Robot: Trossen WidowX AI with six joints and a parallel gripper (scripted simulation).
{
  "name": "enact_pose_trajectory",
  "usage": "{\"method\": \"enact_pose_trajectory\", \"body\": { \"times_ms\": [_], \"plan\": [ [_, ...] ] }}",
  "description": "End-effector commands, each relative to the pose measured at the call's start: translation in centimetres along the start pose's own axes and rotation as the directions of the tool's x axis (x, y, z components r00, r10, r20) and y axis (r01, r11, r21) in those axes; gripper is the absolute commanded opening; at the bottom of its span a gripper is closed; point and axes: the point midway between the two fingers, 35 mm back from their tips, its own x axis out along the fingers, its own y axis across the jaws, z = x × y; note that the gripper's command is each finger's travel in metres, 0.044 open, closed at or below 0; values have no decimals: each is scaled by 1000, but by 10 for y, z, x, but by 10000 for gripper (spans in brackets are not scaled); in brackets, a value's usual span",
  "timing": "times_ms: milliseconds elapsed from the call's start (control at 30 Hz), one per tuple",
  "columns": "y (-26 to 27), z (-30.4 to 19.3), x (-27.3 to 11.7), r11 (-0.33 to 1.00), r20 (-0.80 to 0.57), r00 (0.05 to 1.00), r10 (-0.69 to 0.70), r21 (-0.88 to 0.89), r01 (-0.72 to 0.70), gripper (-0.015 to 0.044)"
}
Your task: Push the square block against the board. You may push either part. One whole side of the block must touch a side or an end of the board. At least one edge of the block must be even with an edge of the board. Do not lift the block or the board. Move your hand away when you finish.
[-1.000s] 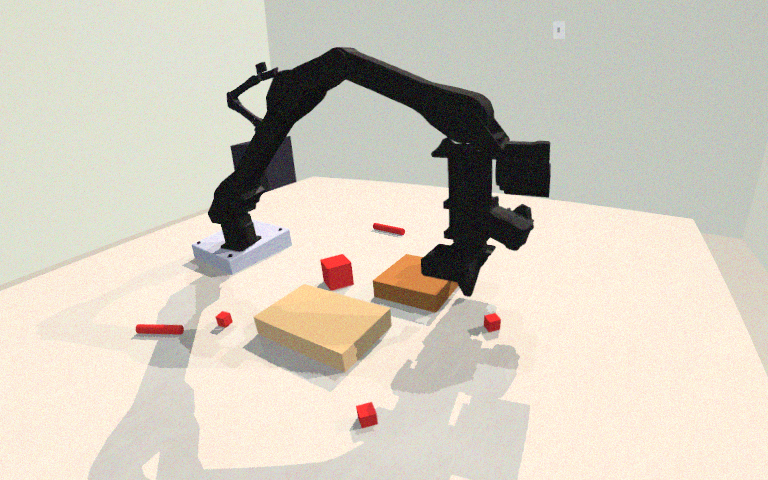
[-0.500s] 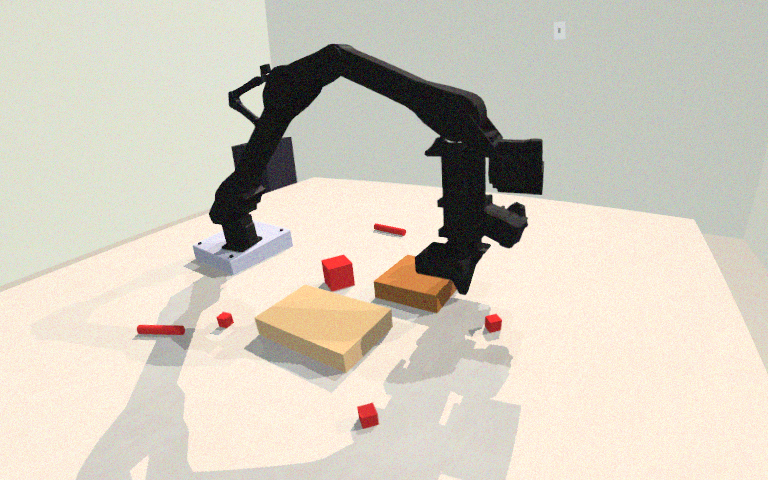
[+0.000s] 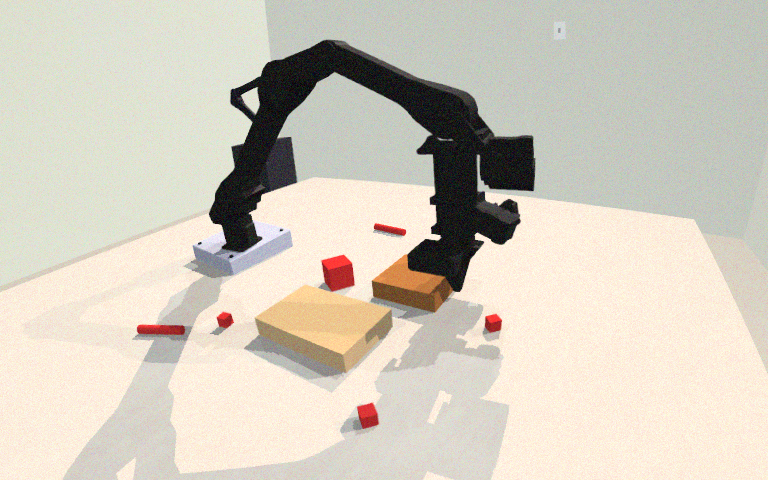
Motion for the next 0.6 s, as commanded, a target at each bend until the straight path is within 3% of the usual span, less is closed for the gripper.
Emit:
{"method": "enact_pose_trajectory", "body": {
  "times_ms": [0,567],
  "plan": [
    [0,-8,3,1000,-14,1000,-5,2,5,0],
    [0,-22,3,1000,-15,1000,-5,2,5,0]
  ]
}}
